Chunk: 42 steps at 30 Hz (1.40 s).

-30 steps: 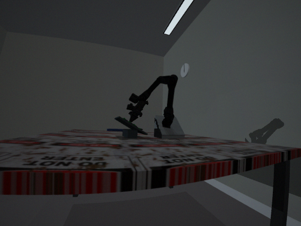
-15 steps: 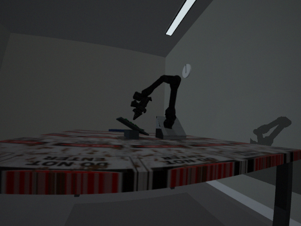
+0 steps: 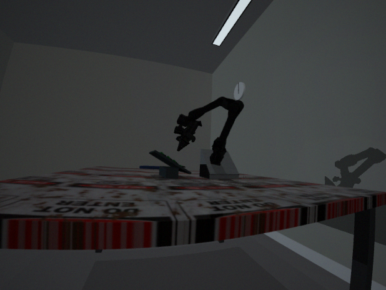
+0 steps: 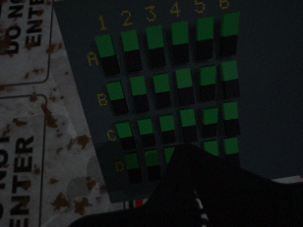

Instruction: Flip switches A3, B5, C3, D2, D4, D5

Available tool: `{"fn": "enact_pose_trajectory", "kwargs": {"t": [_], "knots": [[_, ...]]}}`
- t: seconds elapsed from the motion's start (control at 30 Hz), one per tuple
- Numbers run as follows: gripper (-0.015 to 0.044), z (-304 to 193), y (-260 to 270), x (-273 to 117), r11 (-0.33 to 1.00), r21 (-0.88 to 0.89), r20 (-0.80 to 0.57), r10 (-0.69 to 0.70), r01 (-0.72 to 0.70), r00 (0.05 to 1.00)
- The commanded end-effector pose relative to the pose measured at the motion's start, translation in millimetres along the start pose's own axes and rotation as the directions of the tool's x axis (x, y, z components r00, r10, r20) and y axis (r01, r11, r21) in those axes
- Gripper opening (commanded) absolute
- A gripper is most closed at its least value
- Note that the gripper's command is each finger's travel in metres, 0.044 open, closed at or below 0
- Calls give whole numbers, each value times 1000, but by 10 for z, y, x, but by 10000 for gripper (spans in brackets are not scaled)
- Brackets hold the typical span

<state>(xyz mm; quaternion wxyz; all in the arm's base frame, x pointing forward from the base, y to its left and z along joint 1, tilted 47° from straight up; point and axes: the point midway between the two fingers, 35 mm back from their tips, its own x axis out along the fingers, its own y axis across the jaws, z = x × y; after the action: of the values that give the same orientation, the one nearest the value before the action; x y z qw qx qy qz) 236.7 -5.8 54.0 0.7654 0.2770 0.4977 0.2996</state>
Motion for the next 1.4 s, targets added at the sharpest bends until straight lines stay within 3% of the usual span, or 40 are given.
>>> {"fn": "enact_pose_trajectory", "kwargs": {"t": [0.0, 0.1, 0.37, 1.37], "knots": [[0, -25, 36, 81, 1000, 7, -6, 3, -3, 1000], [0, -18, 44, 334, 1000, 7, -24, 5, -4, 1000], [0, -19, 50, 444, 1000, 6, -24, 6, -6, 1000], [0, -17, 50, 595, 1000, 6, -24, 6, -6, 1000]]}}
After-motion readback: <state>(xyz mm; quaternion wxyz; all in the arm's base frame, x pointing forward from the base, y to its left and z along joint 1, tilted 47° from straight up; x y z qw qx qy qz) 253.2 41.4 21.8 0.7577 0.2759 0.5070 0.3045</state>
